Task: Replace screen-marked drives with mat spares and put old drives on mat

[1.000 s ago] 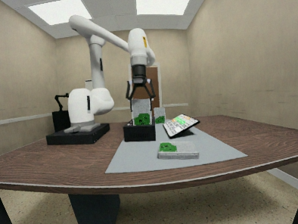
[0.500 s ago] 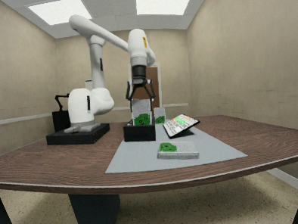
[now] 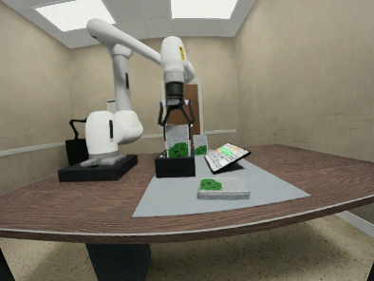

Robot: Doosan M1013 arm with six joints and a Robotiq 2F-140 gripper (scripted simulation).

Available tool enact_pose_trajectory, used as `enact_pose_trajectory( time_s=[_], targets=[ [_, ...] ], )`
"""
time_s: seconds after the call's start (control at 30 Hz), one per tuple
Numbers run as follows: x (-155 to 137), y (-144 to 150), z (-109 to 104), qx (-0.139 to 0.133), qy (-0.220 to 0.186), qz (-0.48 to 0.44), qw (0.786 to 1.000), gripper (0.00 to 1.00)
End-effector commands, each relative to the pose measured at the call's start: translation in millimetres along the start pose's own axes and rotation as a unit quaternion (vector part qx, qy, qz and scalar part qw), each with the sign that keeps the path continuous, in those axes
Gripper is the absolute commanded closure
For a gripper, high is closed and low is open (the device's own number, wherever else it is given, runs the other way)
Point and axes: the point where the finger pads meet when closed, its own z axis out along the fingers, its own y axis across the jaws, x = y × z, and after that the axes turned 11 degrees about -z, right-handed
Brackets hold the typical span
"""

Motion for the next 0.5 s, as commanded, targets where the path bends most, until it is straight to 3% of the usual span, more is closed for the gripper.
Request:
enact_pose_trajectory(
  time_s=[0.0, 0.47],
  targets=[
    [0.1, -0.4, -0.5, 0.001, 0.000, 0.000, 1.000, 0.90],
    [0.1, -0.4, 0.9, 0.001, 0.000, 0.000, 1.000, 0.90]
  ],
)
